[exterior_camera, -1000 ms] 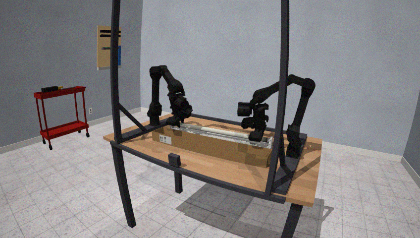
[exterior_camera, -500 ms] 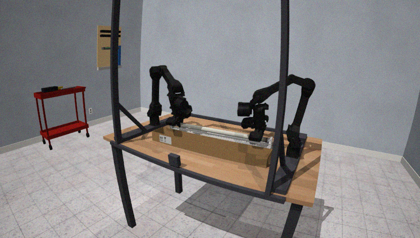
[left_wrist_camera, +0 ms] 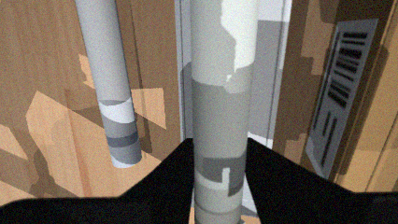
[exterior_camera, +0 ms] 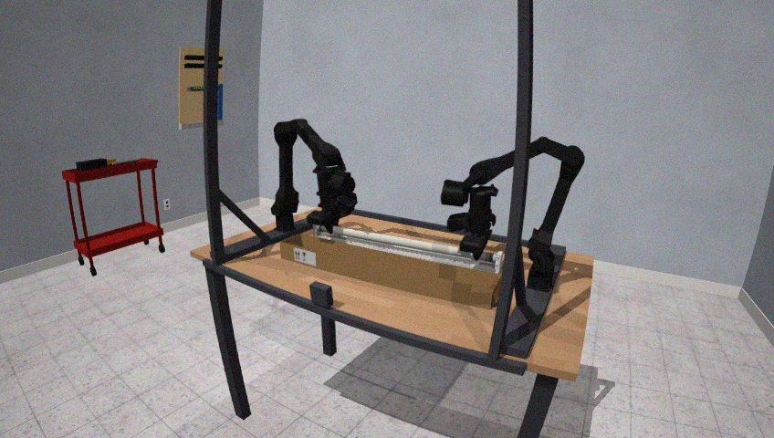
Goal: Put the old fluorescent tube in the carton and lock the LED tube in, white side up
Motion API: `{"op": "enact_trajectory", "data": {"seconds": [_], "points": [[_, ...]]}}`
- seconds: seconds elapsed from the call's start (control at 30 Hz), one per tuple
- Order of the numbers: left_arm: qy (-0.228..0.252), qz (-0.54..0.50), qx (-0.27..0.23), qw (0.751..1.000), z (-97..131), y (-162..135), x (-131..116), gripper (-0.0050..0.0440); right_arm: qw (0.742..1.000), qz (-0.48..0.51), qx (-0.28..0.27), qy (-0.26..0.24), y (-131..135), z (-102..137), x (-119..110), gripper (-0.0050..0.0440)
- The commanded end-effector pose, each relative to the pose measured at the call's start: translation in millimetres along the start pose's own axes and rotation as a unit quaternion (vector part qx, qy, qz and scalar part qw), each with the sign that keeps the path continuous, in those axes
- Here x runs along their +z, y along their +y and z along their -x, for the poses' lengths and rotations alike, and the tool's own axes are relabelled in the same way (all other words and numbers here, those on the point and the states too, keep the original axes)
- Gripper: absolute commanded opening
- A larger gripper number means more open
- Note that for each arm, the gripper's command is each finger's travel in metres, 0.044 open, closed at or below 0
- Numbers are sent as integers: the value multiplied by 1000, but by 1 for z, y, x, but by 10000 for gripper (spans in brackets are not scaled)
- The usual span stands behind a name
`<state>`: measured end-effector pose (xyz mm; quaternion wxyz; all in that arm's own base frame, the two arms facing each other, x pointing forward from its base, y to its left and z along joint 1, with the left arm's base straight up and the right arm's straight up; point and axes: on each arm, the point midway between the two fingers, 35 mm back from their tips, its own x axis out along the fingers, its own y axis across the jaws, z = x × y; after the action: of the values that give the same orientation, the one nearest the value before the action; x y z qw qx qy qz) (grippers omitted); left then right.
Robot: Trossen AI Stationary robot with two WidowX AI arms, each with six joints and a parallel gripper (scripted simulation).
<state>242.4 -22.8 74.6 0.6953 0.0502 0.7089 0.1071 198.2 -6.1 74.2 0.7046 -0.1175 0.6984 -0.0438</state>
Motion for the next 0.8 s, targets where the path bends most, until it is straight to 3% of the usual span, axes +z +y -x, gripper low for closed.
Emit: {"op": "enact_trajectory", "data": {"seconds": [0.0, 0.5, 0.6, 0.77], "points": [[-14, 4, -39, 999, 5, 4, 3, 84, 999, -3, 39, -8, -3, 3, 3, 87], [-15, 2, -202, 979, 2, 14, 3, 84, 979, -1, 203, -9, -12, 1, 3, 87], [-15, 2, -209, 978, 2, 14, 3, 84, 976, -1, 218, -9, -13, 1, 3, 87], [-15, 1, -264, 964, 0, 17, 3, 84, 962, 0, 273, -9, -16, -1, 3, 87]]}}
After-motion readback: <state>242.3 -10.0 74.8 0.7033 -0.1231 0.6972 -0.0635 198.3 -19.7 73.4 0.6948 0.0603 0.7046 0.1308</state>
